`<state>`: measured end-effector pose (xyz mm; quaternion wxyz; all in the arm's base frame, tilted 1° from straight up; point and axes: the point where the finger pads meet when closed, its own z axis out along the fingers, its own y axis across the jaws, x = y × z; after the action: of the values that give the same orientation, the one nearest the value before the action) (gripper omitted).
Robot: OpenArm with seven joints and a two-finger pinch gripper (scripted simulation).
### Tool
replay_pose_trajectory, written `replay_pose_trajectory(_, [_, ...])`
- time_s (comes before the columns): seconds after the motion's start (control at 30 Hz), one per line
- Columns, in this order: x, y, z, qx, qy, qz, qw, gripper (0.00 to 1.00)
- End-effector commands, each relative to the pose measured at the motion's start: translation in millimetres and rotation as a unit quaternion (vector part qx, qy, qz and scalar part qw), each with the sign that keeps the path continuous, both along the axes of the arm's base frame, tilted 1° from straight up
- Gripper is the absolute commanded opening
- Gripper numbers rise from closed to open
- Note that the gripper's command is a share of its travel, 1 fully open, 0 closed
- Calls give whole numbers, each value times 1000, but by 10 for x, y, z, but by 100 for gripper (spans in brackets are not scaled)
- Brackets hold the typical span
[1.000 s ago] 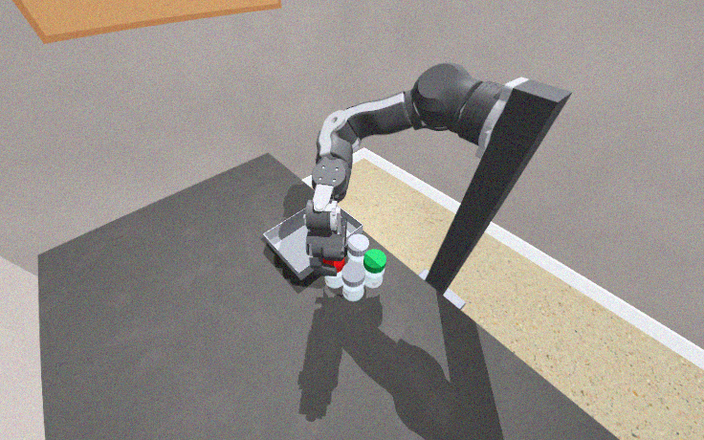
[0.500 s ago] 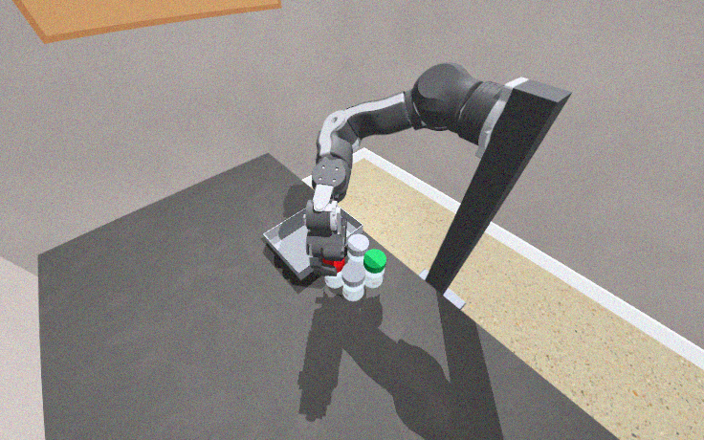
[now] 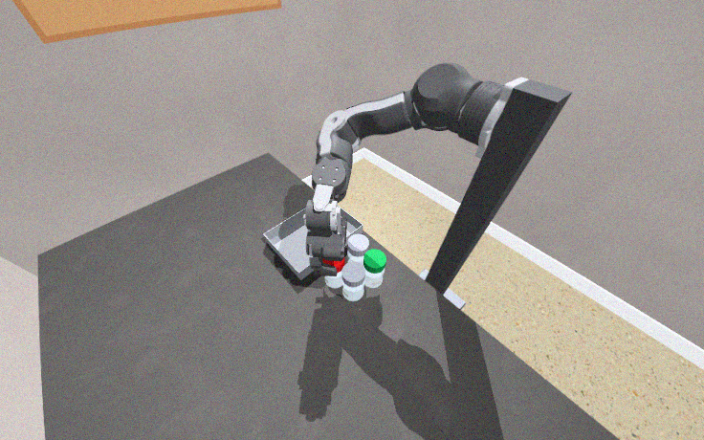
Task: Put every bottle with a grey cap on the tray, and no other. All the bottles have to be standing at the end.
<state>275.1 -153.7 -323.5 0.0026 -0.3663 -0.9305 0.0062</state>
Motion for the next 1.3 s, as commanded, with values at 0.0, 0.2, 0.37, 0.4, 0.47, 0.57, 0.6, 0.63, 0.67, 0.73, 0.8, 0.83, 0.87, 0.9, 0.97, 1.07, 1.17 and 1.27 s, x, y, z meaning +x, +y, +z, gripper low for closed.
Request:
replay_pose_trajectory(0.0, [10,2,10,1,-2,0,1000,0])
replay_pose_trajectory(0.2, [10,2,10,1,-2,0,1000,0])
replay_pose_trajectory(0.37, [11,3,160,1,-1,0,1000,0])
replay_pose_trajectory(0.4, [11,3,190,1,-1,0,1000,0])
replay_pose_trajectory(0.47, [12,3,250,1,-1,1,1000,0])
replay_pose_trajectory(0.57, [12,3,310,1,-1,1,1000,0])
replay_pose_trajectory(0.6, [12,3,310,1,-1,1,1000,0])
replay_pose_trajectory(0.63, [12,3,310,1,-1,1,1000,0])
replay_pose_trajectory(0.67, [12,3,310,1,-1,1,1000,0])
replay_pose_trajectory(0.73, [12,3,310,1,-1,1,1000,0])
replay_pose_trajectory(0.8, [8,3,328,1,-1,3,1000,0])
replay_pose_trajectory(0.83, [9,3,359,1,-1,2,1000,0])
replay_pose_trajectory(0.87, [10,4,390,1,-1,2,1000,0])
replay_pose_trajectory(0.9, [10,4,421,1,-1,2,1000,0])
replay_pose_trajectory(0.97, [12,4,482,1,-1,1,1000,0])
replay_pose_trajectory(1.07, [15,5,575,1,-1,0,1000,0])
replay_pose_trajectory(1.17, [16,5,606,1,-1,0,1000,0])
replay_pose_trajectory(1.27, [16,5,606,1,-1,0,1000,0])
